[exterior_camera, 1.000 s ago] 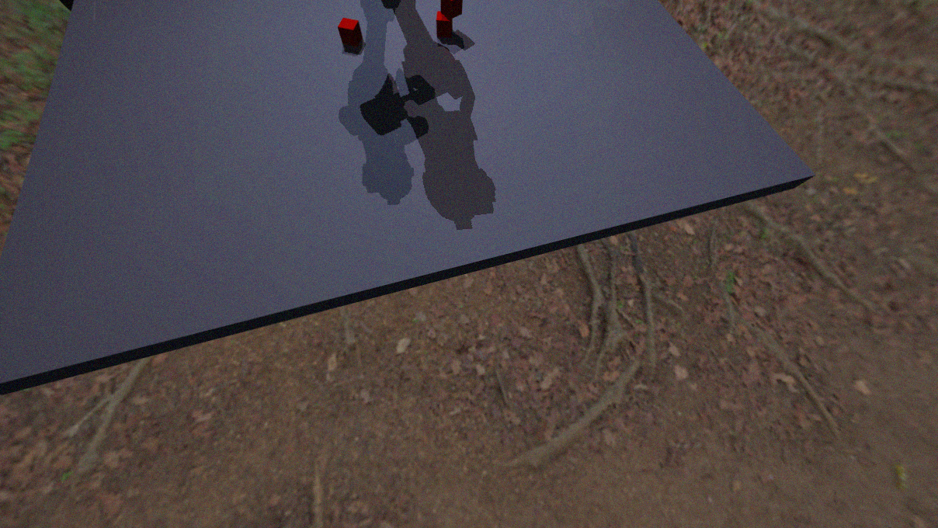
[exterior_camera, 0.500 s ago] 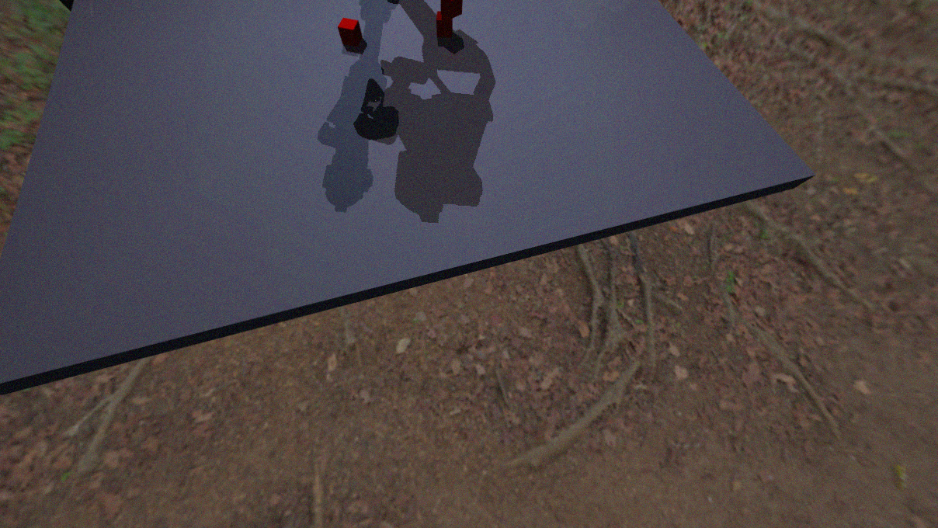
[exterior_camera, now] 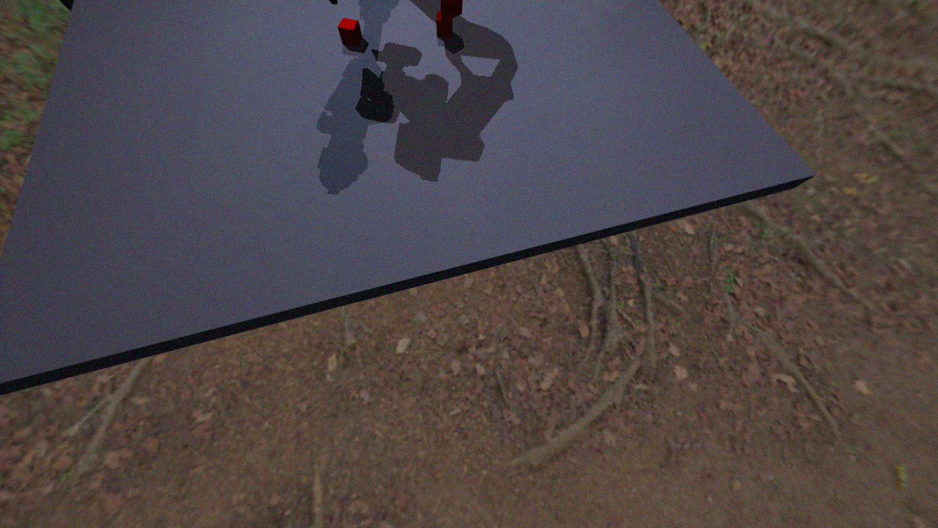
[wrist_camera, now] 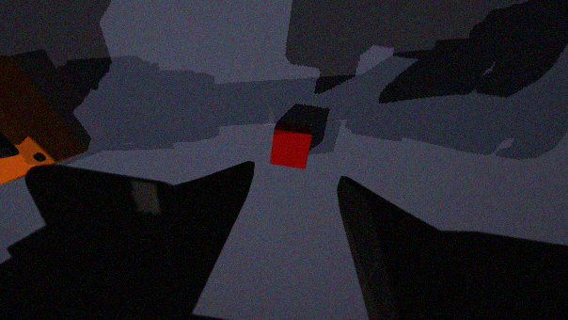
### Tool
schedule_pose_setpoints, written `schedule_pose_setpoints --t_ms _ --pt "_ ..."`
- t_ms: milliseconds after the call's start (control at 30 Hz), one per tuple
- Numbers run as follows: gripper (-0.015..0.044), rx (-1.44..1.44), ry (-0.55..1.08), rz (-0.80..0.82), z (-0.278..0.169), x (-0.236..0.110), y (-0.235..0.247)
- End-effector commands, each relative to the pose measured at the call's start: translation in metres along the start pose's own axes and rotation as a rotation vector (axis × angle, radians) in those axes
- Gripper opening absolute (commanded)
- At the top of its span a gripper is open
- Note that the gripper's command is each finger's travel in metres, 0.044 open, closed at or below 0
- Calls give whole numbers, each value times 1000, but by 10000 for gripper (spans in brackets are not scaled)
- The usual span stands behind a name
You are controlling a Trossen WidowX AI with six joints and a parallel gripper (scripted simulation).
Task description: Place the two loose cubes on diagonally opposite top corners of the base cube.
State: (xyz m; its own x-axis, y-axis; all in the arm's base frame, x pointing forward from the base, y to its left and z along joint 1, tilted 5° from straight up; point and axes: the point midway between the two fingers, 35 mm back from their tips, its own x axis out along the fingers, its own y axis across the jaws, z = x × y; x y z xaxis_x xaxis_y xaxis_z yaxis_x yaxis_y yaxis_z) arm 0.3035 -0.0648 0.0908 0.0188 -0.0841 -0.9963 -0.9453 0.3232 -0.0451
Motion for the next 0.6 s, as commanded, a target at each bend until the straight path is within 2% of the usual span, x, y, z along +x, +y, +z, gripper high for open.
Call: schedule_pose_setpoints --t_ms 0,567 --pt "265 -5 6 14 -2 19 4" --pt "265 -4 6 14 -2 45 4"
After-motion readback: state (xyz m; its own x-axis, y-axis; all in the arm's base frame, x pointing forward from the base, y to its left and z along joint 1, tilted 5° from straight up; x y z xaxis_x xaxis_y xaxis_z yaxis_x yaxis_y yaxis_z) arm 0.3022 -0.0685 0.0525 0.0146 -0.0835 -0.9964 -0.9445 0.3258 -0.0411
